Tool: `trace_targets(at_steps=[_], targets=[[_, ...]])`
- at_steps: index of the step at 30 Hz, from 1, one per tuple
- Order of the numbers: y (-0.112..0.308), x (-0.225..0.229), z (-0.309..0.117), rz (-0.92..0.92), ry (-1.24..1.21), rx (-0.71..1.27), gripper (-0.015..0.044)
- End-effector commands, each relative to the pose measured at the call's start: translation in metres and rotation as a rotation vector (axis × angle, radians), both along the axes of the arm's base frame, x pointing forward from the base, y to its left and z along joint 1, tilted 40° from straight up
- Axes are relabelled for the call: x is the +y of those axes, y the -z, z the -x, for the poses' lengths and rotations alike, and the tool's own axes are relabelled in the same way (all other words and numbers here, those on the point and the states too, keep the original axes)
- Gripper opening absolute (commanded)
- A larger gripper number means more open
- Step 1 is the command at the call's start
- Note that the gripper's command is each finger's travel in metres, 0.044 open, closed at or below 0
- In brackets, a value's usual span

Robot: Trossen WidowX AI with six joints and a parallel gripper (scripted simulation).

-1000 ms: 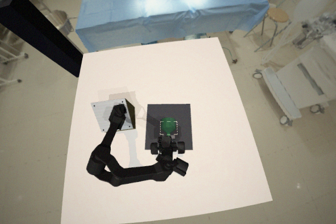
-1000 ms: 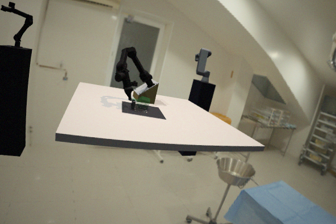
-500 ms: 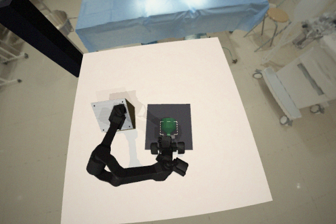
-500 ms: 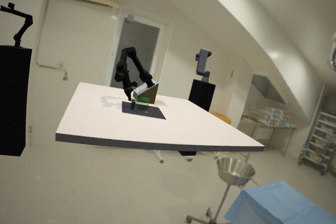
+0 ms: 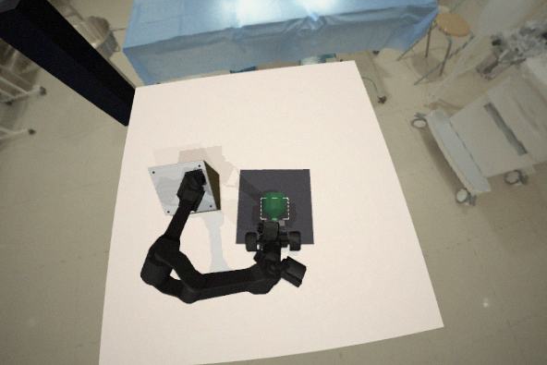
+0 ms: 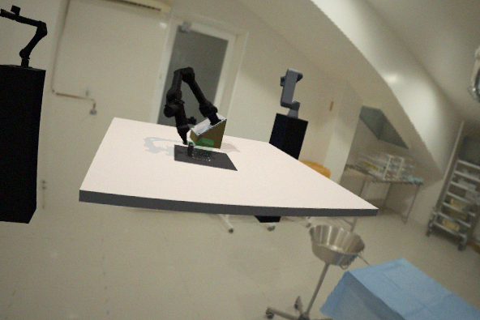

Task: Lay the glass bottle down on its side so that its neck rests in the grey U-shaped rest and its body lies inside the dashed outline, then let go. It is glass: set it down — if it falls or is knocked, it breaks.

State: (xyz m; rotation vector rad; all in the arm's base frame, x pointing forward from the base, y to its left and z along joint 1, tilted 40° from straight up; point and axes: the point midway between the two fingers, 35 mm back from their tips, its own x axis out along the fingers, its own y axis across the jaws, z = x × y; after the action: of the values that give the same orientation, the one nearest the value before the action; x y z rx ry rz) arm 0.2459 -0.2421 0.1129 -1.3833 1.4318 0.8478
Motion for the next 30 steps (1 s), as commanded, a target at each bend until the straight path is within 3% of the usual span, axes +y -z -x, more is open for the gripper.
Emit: trace_targets(at_steps=[1, 30], targets=[[0.0033, 0.0017, 0.0, -0.005, -0.001, 0.001, 0.01], [0.0032, -0.0035, 0.0001, 0.028, 0.006, -0.005, 0.01]])
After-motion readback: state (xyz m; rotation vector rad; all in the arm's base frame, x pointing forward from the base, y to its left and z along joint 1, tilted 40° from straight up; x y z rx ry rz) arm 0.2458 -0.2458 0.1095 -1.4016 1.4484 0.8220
